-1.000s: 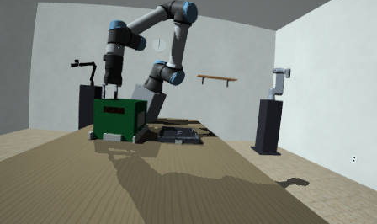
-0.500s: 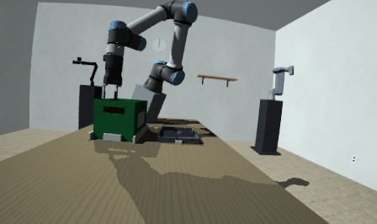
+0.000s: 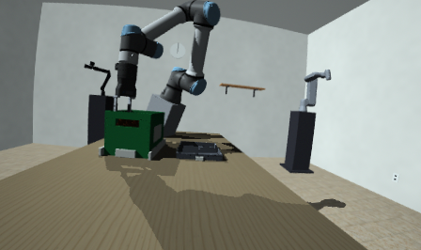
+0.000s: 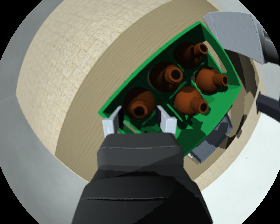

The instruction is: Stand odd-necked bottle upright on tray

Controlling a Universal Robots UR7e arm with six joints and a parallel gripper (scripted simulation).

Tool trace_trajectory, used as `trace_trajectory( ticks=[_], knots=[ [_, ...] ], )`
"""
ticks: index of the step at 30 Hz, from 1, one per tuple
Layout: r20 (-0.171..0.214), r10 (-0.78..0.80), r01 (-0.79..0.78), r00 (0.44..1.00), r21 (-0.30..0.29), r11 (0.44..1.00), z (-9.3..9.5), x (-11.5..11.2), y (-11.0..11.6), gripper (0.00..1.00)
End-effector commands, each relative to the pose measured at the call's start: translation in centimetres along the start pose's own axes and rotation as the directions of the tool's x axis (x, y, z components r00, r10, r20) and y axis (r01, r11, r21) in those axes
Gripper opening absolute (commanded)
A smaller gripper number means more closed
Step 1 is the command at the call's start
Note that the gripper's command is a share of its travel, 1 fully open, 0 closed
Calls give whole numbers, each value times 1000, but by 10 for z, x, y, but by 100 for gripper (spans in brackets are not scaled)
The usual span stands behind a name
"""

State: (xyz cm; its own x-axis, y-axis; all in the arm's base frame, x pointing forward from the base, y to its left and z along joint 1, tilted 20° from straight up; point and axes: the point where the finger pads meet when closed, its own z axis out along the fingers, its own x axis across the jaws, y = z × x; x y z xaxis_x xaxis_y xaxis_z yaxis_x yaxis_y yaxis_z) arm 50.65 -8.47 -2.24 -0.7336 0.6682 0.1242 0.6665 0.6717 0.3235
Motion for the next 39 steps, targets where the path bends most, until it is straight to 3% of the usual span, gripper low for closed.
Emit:
trace_trajectory(
  ticks=[1, 23, 39],
  knots=[
    [2, 0, 0, 1000, 0, 1000, 4, 0, 0, 100],
    [2, 0, 0, 1000, 0, 1000, 25, -1, 0, 100],
    [2, 0, 0, 1000, 0, 1000, 29, -1, 0, 100]
  ],
)
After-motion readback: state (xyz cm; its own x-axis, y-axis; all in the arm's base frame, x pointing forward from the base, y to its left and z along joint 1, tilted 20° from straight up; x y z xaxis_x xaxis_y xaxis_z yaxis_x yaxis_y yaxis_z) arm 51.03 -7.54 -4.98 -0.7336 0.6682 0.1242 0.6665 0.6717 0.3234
